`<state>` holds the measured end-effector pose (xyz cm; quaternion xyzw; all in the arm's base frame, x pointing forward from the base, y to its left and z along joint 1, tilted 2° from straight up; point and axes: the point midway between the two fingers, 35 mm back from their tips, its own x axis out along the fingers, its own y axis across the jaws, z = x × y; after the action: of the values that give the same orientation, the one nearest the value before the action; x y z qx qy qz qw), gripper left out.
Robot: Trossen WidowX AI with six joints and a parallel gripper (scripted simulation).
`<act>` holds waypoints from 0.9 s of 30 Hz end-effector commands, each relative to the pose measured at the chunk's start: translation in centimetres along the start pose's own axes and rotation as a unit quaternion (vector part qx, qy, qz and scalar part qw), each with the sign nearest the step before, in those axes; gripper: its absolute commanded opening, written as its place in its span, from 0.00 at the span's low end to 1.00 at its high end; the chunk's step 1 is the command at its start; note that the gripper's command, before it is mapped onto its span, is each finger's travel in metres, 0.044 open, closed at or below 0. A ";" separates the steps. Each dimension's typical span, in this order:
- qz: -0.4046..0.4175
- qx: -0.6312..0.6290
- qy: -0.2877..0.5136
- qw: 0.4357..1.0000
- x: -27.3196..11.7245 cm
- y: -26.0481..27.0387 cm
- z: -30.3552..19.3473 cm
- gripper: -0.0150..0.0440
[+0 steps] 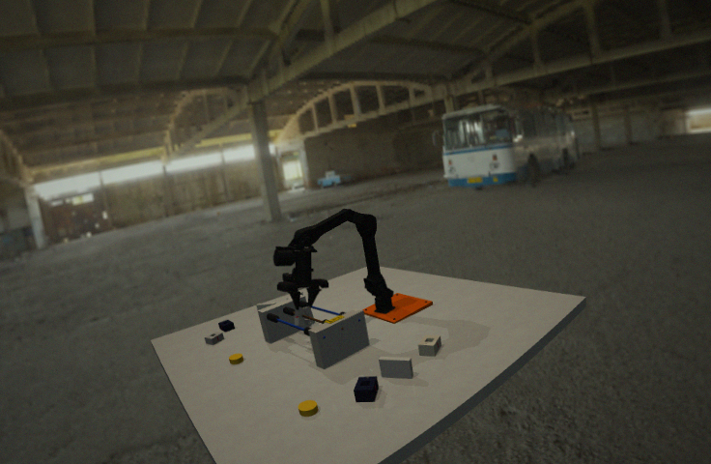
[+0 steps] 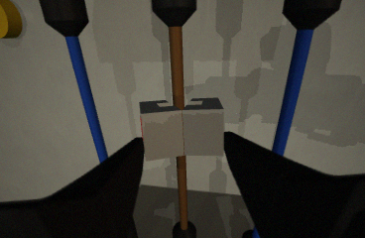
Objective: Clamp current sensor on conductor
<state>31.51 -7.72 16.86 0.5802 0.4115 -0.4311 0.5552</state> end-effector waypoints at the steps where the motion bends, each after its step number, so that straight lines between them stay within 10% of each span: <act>1: -0.015 0.002 -0.003 1.000 -0.1 0.4 0.1 0.25; 14: -0.105 0.003 -0.002 0.994 0.3 1.4 0.1 0.25; 27: -0.090 0.001 0.003 0.996 0.4 1.1 0.0 0.83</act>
<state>32.66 -7.75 16.85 0.5427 0.4621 -0.4784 0.5129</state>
